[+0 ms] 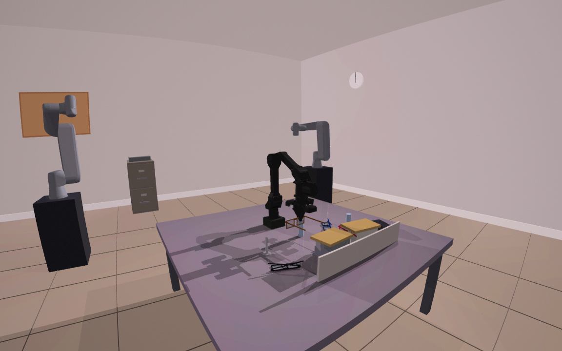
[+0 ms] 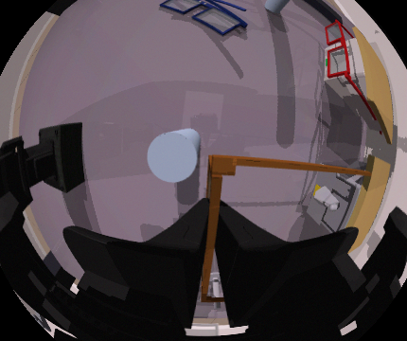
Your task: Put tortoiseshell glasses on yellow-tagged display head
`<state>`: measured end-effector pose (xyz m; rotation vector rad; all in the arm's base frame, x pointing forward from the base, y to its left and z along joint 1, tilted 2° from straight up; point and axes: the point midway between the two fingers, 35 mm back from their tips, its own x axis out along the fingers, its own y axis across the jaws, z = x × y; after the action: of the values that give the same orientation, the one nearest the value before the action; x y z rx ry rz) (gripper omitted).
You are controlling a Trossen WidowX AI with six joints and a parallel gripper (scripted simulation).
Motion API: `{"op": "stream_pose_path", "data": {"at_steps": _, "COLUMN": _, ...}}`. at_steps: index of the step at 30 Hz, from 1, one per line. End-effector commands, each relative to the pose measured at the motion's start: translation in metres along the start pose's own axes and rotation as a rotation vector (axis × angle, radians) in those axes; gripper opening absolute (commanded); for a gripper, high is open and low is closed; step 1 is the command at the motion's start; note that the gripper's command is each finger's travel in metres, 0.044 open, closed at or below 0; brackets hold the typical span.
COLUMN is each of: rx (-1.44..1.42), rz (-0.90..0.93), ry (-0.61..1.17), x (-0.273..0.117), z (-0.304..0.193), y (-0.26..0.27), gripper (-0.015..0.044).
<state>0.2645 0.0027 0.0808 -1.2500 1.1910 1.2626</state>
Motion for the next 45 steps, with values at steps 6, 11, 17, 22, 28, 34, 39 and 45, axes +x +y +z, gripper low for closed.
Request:
{"op": "stream_pose_path", "data": {"at_steps": 6, "rx": -0.005, "rz": 0.01, "ry": -0.005, "x": 0.009, "z": 0.0, "y": 0.003, "gripper": 0.0}}
{"op": "stream_pose_path", "data": {"at_steps": 11, "rx": -0.005, "rz": 0.01, "ry": -0.005, "x": 0.012, "z": 0.0, "y": 0.003, "gripper": 0.0}}
{"op": "stream_pose_path", "data": {"at_steps": 17, "rx": -0.005, "rz": 0.01, "ry": -0.005, "x": 0.016, "z": 0.001, "y": 0.003, "gripper": 0.0}}
{"op": "stream_pose_path", "data": {"at_steps": 22, "rx": -0.005, "rz": 0.01, "ry": -0.005, "x": 0.02, "z": 0.001, "y": 0.003, "gripper": 0.0}}
{"op": "stream_pose_path", "data": {"at_steps": 28, "rx": -0.005, "rz": 0.01, "ry": -0.005, "x": 0.023, "z": 0.001, "y": 0.003, "gripper": 0.0}}
{"op": "stream_pose_path", "data": {"at_steps": 34, "rx": -0.005, "rz": 0.01, "ry": -0.005, "x": 0.027, "z": 0.001, "y": 0.003, "gripper": 0.0}}
{"op": "stream_pose_path", "data": {"at_steps": 39, "rx": -0.005, "rz": 0.01, "ry": -0.005, "x": 0.031, "z": 0.002, "y": 0.003, "gripper": 0.0}}
{"op": "stream_pose_path", "data": {"at_steps": 45, "rx": -0.005, "rz": 0.01, "ry": -0.005, "x": 0.033, "z": 0.003, "y": 0.003, "gripper": 0.0}}
